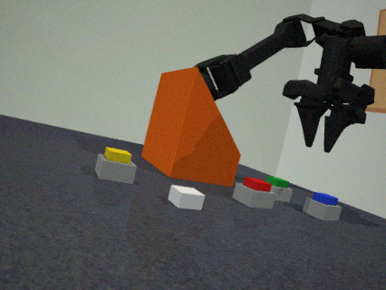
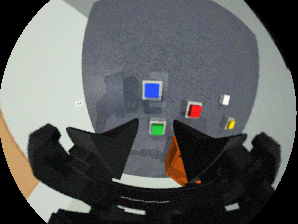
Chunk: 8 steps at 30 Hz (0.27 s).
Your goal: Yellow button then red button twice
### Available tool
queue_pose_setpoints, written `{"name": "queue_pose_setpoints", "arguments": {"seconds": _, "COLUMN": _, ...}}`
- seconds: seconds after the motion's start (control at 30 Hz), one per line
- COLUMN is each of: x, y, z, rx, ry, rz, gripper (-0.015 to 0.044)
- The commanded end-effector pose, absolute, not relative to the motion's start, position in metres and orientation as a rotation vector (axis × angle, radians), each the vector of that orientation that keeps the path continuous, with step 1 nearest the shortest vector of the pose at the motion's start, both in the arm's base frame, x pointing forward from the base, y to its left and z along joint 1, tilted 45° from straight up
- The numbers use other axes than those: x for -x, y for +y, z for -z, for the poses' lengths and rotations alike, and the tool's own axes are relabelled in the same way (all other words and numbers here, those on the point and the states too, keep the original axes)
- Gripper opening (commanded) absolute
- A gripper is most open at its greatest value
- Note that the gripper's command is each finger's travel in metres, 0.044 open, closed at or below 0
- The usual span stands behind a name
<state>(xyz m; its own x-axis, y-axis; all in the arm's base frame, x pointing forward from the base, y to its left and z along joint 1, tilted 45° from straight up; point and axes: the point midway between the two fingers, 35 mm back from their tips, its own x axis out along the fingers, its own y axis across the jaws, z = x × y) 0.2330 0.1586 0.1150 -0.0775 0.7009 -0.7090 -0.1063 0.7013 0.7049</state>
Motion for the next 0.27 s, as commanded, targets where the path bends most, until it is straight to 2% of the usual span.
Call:
{"name": "queue_pose_setpoints", "arguments": {"seconds": 0.0, "x": -0.2216, "y": 0.1682, "z": -0.1475, "rx": -0.521, "ry": 1.514, "rz": -0.716, "gripper": 0.0361}}
{"name": "queue_pose_setpoints", "arguments": {"seconds": 0.07, "x": -0.2216, "y": 0.1682, "z": -0.1475, "rx": -0.521, "ry": 1.514, "rz": -0.716, "gripper": 0.04}}
{"name": "queue_pose_setpoints", "arguments": {"seconds": 0.23, "x": -0.2216, "y": 0.1682, "z": -0.1475, "rx": -0.521, "ry": 1.514, "rz": -0.716, "gripper": 0.04}}
